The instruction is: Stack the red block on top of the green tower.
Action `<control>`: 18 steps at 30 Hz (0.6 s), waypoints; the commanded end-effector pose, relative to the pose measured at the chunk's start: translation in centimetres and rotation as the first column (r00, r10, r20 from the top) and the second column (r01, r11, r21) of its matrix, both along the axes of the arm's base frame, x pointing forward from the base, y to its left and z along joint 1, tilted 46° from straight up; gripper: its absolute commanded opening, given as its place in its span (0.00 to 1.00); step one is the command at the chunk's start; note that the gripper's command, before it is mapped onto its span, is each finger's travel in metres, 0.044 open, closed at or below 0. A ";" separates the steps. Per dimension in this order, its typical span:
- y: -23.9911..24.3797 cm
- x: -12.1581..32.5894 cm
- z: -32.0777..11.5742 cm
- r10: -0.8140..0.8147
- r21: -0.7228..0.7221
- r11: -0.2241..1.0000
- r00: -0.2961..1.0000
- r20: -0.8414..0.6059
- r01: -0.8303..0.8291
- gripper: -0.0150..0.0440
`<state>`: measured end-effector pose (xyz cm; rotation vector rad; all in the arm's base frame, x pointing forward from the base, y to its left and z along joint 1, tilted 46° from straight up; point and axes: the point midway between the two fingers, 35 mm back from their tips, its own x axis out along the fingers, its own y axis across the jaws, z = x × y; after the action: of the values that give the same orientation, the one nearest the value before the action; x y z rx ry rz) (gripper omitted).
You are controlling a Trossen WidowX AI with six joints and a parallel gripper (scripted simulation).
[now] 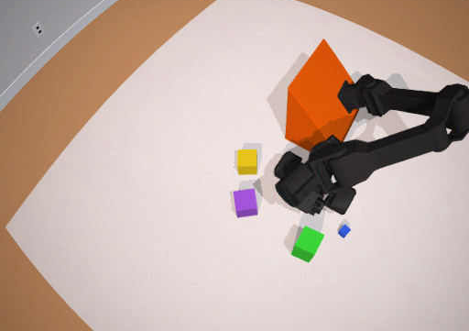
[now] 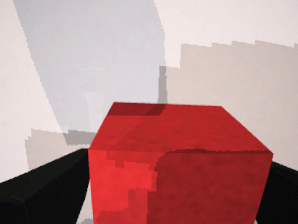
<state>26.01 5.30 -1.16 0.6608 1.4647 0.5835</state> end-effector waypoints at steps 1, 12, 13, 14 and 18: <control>0.0 0.0 0.0 -0.003 0.004 1.000 1.000 -0.002 0.003 0.64; -0.3 0.0 0.4 -0.003 0.004 1.000 1.000 -0.002 0.003 0.39; -0.6 0.0 0.6 -0.003 0.003 1.000 1.000 -0.002 0.003 0.34; -0.9 0.0 0.8 -0.003 0.003 1.000 1.000 -0.002 0.003 0.30; -2.2 0.0 2.1 -0.003 0.002 1.000 1.000 -0.002 0.003 0.25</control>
<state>25.66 4.29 -0.23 0.6765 1.4806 0.5865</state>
